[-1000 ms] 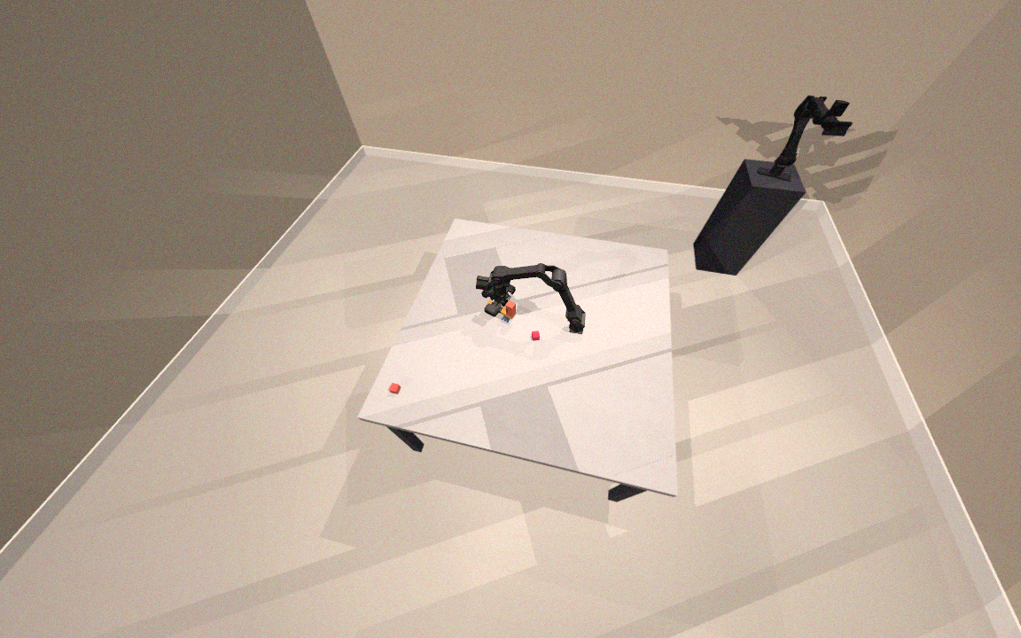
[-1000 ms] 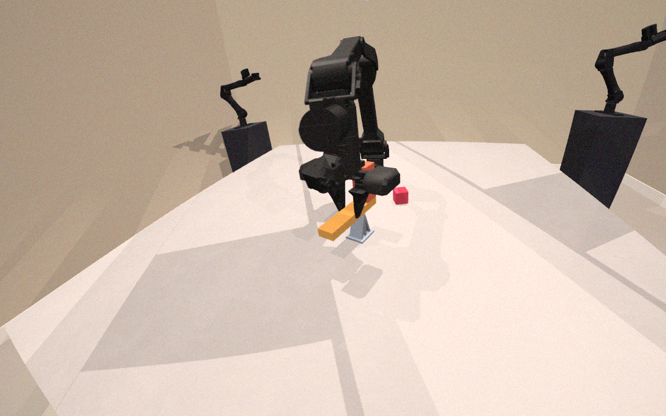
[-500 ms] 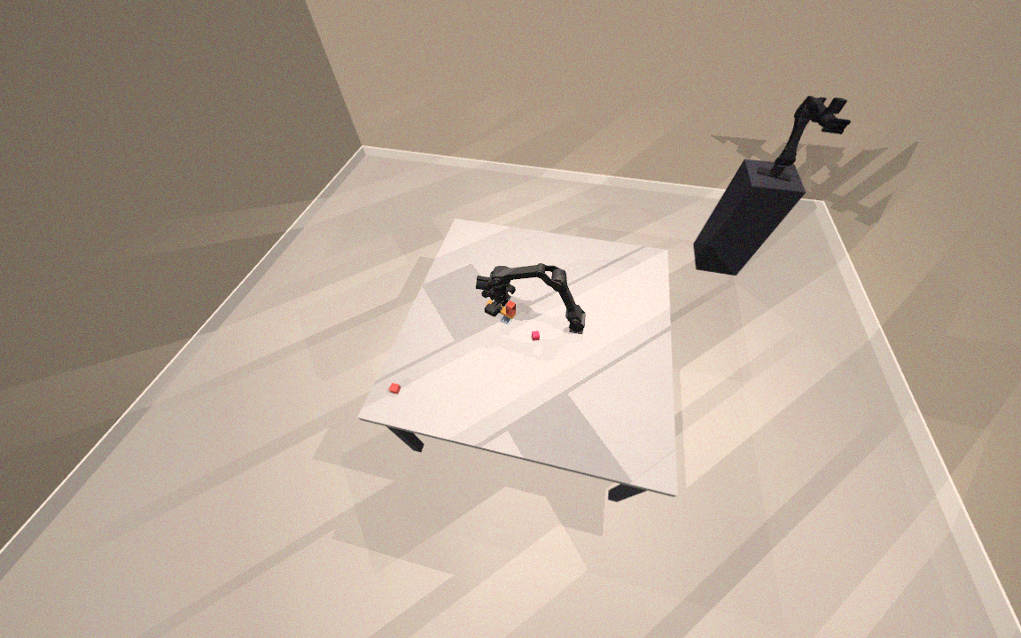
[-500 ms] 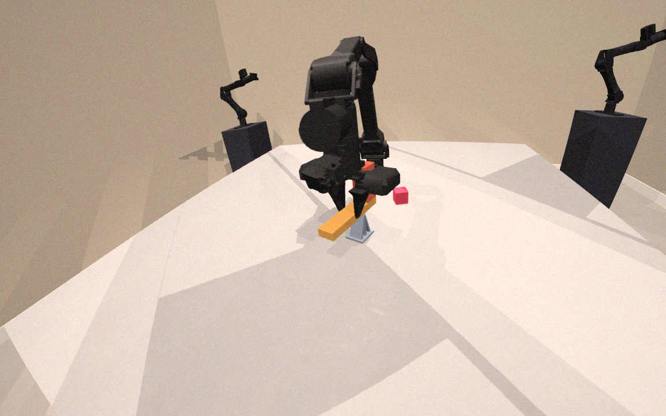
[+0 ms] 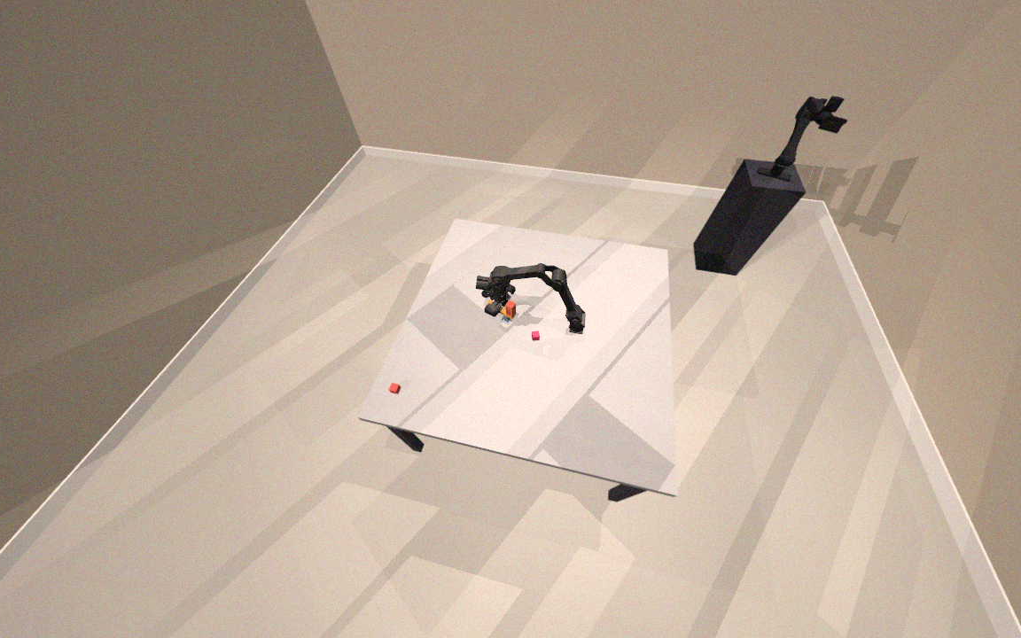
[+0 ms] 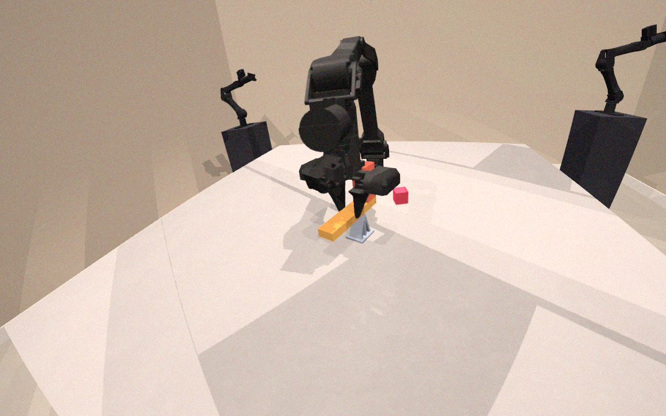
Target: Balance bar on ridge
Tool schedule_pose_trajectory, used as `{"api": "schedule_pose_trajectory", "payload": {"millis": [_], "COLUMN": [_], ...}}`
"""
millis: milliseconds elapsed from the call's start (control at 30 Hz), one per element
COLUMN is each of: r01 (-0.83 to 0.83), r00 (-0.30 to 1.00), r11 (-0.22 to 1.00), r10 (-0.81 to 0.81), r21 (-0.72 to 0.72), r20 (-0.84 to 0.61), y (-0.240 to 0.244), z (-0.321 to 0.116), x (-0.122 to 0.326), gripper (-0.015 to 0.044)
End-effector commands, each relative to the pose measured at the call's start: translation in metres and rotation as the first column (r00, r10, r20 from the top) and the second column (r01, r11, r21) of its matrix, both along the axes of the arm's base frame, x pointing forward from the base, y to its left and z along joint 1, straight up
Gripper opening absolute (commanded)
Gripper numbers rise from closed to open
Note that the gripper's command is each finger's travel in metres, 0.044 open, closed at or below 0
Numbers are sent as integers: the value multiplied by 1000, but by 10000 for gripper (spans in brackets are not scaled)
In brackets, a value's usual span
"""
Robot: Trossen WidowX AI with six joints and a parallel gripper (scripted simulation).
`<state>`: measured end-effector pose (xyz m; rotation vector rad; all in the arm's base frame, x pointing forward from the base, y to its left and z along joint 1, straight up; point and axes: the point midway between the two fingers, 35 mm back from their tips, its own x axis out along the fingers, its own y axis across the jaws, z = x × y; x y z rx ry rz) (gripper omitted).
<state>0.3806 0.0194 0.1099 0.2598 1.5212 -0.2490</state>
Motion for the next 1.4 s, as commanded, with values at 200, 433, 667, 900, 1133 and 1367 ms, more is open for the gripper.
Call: {"api": "schedule_pose_trajectory", "payload": {"millis": [200, 433, 667, 900, 1133, 1367], "r01": [0, 0, 0, 0, 0, 0], "r00": [1000, 1000, 1000, 1000, 1000, 1000], "r11": [1000, 1000, 1000, 1000, 1000, 1000], "r10": [0, 0, 0, 0, 0, 0], "r21": [0, 0, 0, 0, 0, 0], "r20": [0, 0, 0, 0, 0, 0], "y": [0, 0, 0, 0, 0, 0], "z": [0, 0, 0, 0, 0, 0], "x": [0, 0, 0, 0, 0, 0], "gripper": [167, 167, 169, 170, 171, 173]}}
